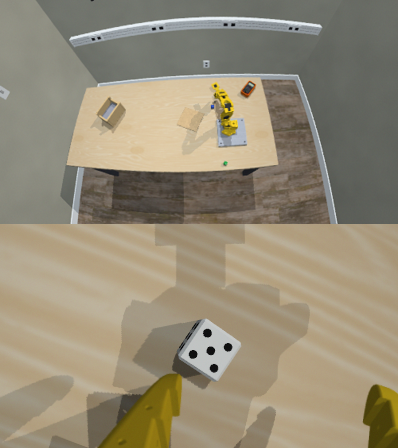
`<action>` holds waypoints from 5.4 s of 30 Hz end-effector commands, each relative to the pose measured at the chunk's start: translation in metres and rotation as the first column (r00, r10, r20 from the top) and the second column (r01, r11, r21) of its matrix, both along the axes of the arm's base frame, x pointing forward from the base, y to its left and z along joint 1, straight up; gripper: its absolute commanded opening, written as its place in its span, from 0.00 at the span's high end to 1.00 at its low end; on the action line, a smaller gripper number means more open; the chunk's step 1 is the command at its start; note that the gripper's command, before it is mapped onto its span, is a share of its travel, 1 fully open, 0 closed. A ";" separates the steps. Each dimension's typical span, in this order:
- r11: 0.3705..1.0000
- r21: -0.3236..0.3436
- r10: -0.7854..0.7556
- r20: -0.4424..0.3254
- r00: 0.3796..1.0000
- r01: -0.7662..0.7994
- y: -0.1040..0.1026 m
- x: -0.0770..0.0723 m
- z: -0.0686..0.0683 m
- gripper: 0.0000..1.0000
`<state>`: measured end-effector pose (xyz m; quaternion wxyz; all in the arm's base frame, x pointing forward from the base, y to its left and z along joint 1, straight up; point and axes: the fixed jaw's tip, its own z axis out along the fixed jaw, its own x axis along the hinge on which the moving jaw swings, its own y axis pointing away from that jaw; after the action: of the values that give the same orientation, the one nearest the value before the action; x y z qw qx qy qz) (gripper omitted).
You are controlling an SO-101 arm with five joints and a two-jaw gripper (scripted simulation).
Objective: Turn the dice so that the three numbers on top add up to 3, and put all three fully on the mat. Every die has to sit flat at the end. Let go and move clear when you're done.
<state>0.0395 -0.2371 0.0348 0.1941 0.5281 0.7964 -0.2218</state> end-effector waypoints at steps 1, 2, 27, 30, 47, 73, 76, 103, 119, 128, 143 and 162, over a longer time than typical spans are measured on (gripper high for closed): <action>0.996 -0.010 -0.090 0.057 0.994 0.091 0.001 -0.003 -0.002 0.68; 0.994 -0.008 -0.106 0.066 0.992 0.107 0.002 -0.004 -0.002 0.68; 0.976 0.008 -0.218 0.132 0.967 0.219 0.005 -0.009 -0.007 0.72; 0.976 0.008 -0.218 0.132 0.967 0.219 0.005 -0.009 -0.007 0.72; 0.976 0.008 -0.218 0.132 0.967 0.219 0.005 -0.009 -0.007 0.72; 0.976 0.008 -0.218 0.132 0.967 0.219 0.005 -0.009 -0.007 0.72; 0.976 0.008 -0.217 0.132 0.967 0.218 0.005 -0.009 -0.007 0.72; 0.997 0.007 0.069 0.131 0.989 -0.070 0.089 0.030 -0.008 0.72; 0.997 0.007 0.071 0.131 0.989 -0.073 0.089 0.030 -0.008 0.72; 0.996 0.033 0.083 0.122 0.989 -0.088 0.093 0.031 -0.011 0.72; 0.996 0.033 0.083 0.122 0.989 -0.088 0.093 0.031 -0.011 0.72; 0.996 0.033 0.083 0.122 0.989 -0.088 0.093 0.031 -0.011 0.72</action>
<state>0.0707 -0.1483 0.0287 0.2488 0.5074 0.8063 -0.1746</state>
